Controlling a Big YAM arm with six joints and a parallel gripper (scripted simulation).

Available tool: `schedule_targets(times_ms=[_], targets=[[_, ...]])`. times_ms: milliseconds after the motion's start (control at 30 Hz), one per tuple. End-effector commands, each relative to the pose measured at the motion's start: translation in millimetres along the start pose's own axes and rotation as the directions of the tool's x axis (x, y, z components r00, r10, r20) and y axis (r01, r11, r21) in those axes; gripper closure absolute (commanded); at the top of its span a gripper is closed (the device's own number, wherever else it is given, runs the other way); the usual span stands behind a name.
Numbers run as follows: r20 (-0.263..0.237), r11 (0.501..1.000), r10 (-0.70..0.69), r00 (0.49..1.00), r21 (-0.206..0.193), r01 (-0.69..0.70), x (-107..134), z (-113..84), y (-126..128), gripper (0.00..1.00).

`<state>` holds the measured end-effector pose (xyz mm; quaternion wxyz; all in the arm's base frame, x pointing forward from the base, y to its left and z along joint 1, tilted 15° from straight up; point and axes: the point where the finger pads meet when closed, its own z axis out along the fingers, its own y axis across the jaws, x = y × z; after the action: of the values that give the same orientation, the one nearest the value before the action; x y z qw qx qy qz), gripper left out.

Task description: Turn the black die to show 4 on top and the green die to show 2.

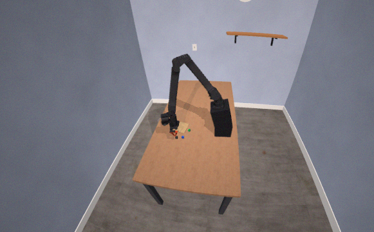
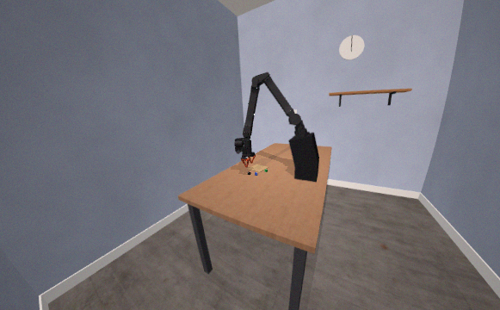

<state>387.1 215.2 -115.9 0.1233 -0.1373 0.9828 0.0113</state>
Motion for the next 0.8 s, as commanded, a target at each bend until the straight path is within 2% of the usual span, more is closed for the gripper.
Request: schedule_targets(times_ms=[0, 67, 100, 767], targets=[[0.047, 0.994, 0.105, 0.993, -0.013, -0.104, -18.7, -7.3, 4.3, 0.0], [0.036, 0.995, 0.104, 0.994, -0.009, -0.104, -15.7, -7.0, 3.5, 0.0], [0.036, 0.995, 0.104, 0.994, -0.009, -0.104, -15.7, -7.0, 3.5, 0.67], [0.036, 0.995, 0.103, 0.994, -0.009, -0.102, -15.7, -7.0, 3.5, 0.67]])
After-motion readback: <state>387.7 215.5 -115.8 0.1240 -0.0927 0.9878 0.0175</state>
